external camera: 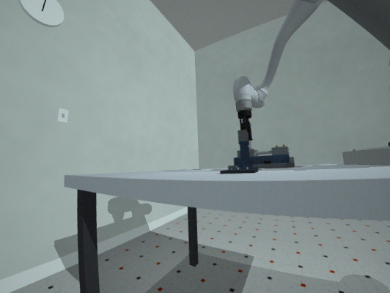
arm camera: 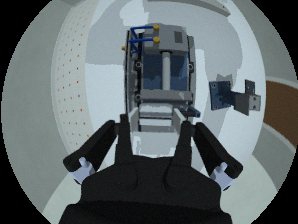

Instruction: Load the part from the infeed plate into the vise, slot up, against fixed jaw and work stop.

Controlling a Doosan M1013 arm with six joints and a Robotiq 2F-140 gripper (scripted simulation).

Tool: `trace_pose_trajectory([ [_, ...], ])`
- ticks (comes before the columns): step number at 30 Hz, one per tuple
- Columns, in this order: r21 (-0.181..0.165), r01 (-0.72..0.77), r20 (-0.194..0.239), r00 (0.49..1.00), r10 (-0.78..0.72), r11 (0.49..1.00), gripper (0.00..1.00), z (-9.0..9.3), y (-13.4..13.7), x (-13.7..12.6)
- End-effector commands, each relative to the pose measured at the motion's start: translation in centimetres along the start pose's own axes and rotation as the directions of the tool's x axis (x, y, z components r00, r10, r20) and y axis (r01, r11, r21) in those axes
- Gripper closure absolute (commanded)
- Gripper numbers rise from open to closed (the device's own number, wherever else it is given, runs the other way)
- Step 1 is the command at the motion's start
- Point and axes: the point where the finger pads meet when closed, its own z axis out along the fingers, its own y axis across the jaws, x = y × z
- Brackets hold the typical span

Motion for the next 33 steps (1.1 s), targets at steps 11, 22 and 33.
trace_pose_trajectory([
  [11, -0.006, 0.003, 0.003, 1.0, -0.003, 1.0, 0.53, -3.3, 0.2, -0.3],
  [22, -0.006, 0.003, 0.003, 1.0, -0.003, 1.0, 0.53, -6.1, 0.2, -0.3],
  [33, -0.006, 0.003, 0.003, 1.0, -0.003, 1.0, 0.53, -7.7, 0.2, -0.3],
])
